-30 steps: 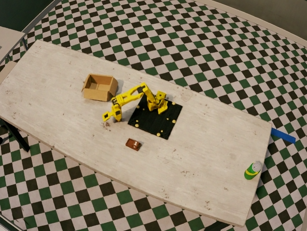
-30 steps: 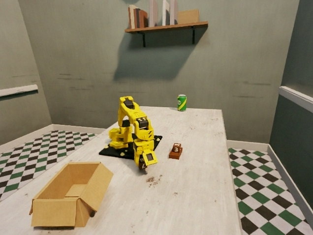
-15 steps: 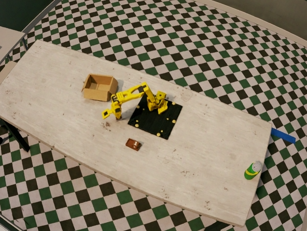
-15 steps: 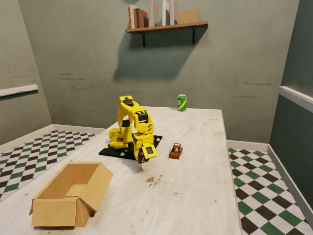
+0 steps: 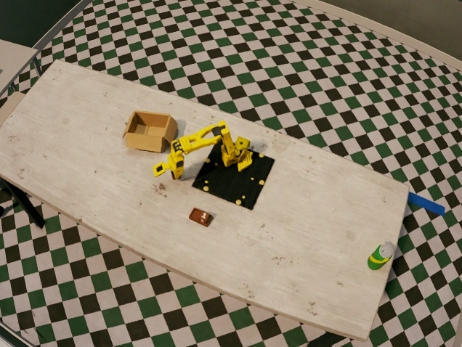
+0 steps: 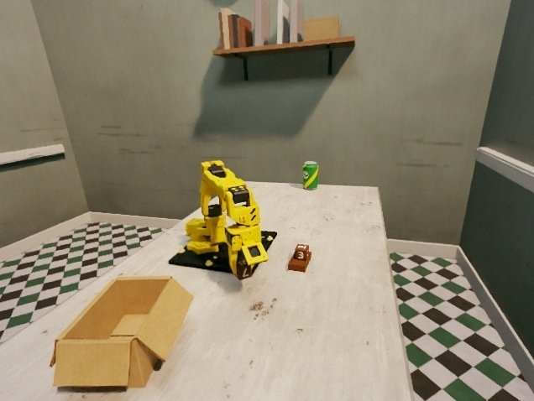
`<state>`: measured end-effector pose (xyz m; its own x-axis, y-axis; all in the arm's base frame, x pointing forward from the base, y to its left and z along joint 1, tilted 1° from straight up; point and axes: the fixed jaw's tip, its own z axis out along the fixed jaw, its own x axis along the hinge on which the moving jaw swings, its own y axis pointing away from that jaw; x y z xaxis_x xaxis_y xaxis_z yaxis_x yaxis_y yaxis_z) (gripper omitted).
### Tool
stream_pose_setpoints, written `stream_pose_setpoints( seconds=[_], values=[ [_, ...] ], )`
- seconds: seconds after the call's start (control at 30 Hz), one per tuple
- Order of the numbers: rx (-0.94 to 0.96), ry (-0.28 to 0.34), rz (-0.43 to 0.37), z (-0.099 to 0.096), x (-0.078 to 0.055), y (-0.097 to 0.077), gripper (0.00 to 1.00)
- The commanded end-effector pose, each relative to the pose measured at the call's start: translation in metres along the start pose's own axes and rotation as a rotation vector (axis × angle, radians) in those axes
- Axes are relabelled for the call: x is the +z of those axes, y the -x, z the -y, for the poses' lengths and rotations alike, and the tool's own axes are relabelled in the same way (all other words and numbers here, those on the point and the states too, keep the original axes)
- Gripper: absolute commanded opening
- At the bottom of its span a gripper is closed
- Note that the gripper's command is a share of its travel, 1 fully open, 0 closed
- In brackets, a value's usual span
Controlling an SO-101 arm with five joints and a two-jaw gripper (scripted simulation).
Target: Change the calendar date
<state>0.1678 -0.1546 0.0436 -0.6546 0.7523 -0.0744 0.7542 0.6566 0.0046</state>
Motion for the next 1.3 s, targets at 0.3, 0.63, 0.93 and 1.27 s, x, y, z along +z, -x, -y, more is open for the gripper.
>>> stream_pose_setpoints(
  seconds=[0.3, 0.63, 0.93, 1.27],
  values=[
    [-0.005, 0.018, 0.263, 0.0018, -0.0004, 0.0020, 0.00],
    [-0.006, 0.020, 0.298, 0.0019, -0.0001, 0.0015, 0.00],
    [-0.010, 0.024, 0.380, 0.0019, 0.0015, 0.0041, 0.00],
    [-0.017, 0.033, 0.565, 0.0019, 0.0021, 0.0069, 0.00]
  ],
)
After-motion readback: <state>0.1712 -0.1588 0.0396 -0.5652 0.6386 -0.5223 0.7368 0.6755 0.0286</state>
